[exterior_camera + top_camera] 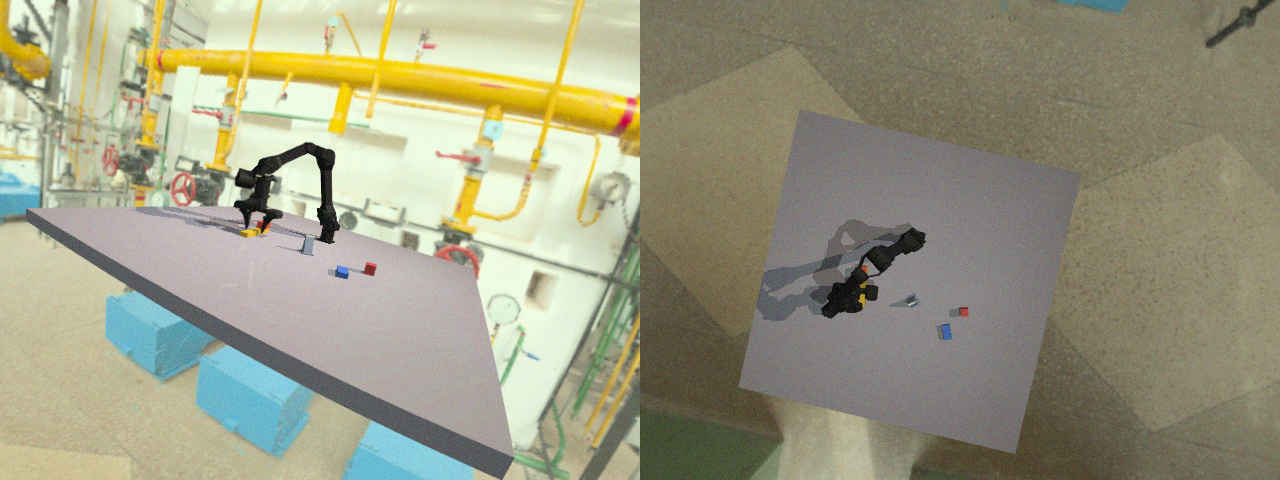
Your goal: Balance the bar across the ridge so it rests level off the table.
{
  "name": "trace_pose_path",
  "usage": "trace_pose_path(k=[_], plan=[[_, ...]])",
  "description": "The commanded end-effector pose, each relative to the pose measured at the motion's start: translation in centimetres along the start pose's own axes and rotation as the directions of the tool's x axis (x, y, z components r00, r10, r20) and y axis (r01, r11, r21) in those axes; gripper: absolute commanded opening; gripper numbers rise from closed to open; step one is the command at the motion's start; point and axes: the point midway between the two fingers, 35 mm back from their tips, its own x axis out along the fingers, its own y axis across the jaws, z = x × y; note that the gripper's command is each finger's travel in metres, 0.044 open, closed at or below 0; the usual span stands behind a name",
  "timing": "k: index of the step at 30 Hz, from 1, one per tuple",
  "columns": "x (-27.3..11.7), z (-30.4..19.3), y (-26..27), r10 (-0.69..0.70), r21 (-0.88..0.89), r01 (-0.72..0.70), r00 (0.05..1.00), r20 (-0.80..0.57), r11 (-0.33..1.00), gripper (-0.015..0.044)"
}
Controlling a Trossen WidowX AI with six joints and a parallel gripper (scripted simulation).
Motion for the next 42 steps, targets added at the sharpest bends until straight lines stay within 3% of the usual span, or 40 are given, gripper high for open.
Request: trace_pose_path(k=[1, 17, 24, 31, 34, 42], plan=[[0.6, -0.2, 0.1, 0.005, -0.004, -0.005, 1.0, -0.014, 1.0, 0.0315], [0.6, -0.2, 0.1, 0.005, -0.004, -0.005, 1.0, -0.014, 1.0, 0.0315], [0.5, -0.1, 0.1, 0.007, 0.0, -0.007, 1.0, -0.007, 1.0, 0.0131], [0.5, -0.1, 0.1, 0.007, 0.0, -0.007, 1.0, -0.007, 1.0, 0.0085], [0.1, -0.1, 0.1, 0.007, 0.0, -0.007, 1.0, -0.007, 1.0, 0.0006], [-1.9, 0.2, -0.2, 0.006, -0.001, -0.006, 1.0, -0.008, 1.0, 0.0]])
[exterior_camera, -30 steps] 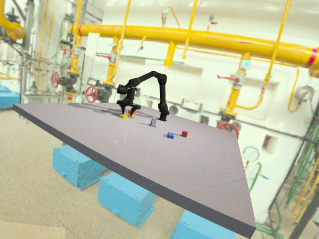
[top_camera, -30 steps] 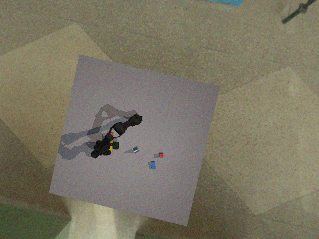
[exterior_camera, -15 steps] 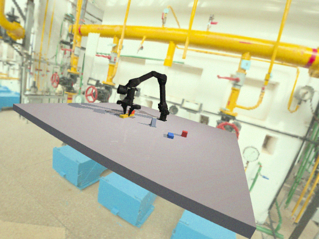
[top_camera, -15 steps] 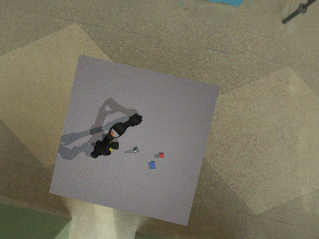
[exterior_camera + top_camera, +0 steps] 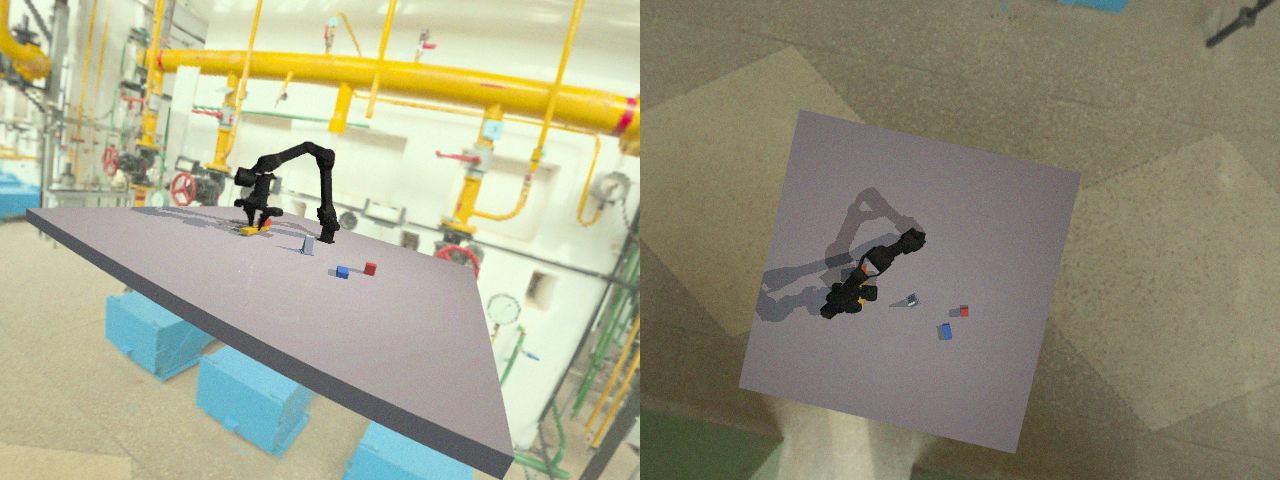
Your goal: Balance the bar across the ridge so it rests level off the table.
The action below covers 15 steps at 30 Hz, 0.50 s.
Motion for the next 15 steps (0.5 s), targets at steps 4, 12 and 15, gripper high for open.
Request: trace_pose_path(k=[4, 12, 15], plan=[[-2.2, 0.3, -0.3, -0.009, -0.001, 0.009, 1.0, 0.007, 1.0, 0.0], [-4.3, 0.3, -0.3, -0.01, -0.002, 0.01, 1.0, 0.005, 1.0, 0.0], [-5.1, 0.3, -0.3, -0.01, -0.002, 0.01, 1.0, 0.005, 1.0, 0.0]])
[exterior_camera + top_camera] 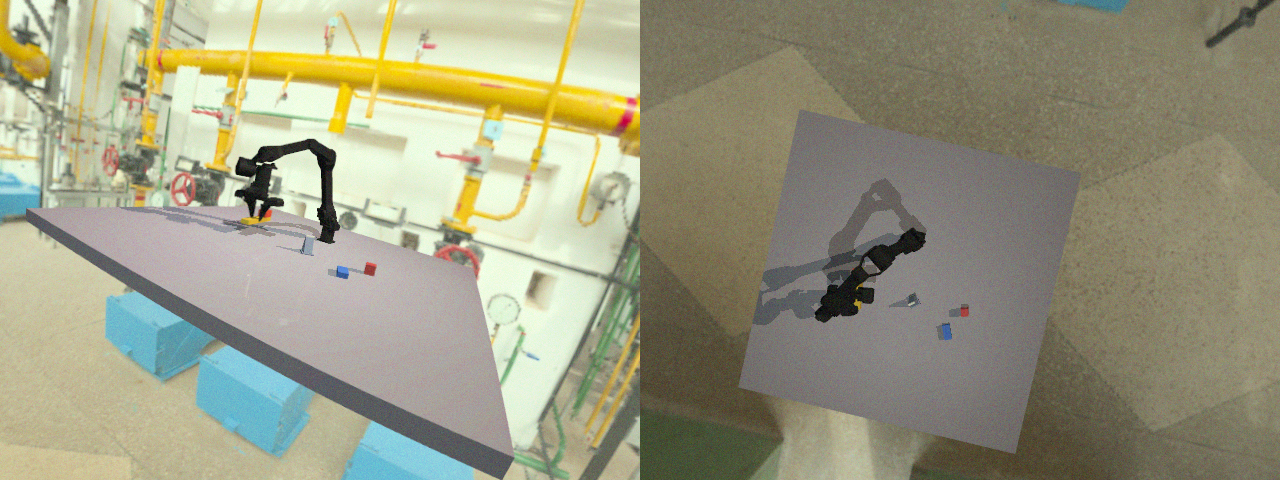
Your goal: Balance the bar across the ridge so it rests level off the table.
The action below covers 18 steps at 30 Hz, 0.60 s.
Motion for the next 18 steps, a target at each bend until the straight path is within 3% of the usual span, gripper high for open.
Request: trace_pose_path(k=[1, 18], plan=[[-1.6, 0.0, -0.1, -0.011, -0.003, 0.011, 1.0, 0.006, 1.0, 0.0], [-6.0, -0.4, 0.3, -0.012, -0.004, 0.012, 1.0, 0.003, 1.0, 0.0]])
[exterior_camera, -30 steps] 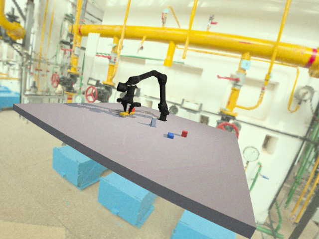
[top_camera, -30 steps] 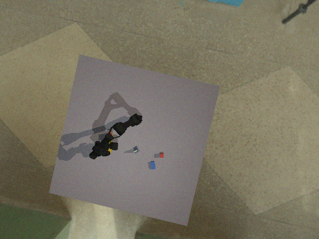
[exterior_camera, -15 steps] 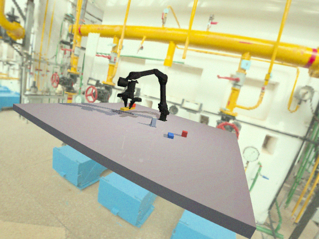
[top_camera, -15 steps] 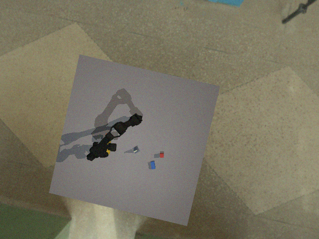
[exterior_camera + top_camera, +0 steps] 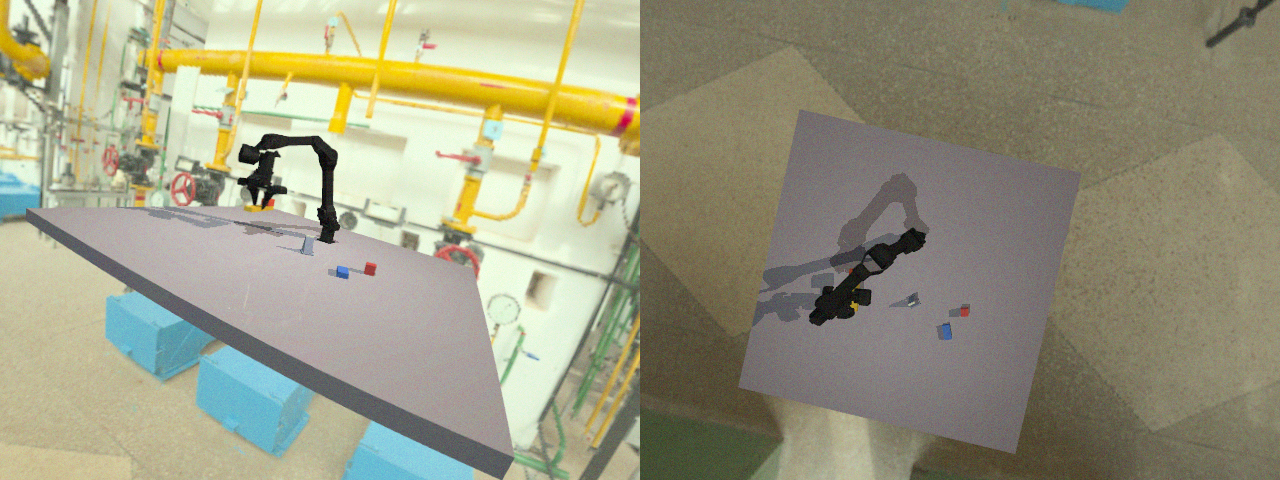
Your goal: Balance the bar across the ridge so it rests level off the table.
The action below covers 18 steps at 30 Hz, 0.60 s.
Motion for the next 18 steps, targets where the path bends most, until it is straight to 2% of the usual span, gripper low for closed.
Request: trace_pose_path(k=[1, 18], plan=[[-1.5, -0.2, 0.1, -0.013, -0.004, 0.013, 1.0, 0.004, 1.0, 0.0], [-1.5, 2.8, 4.4, -0.008, -0.11, 0.009, 1.0, 0.008, 0.994, 0.0]])
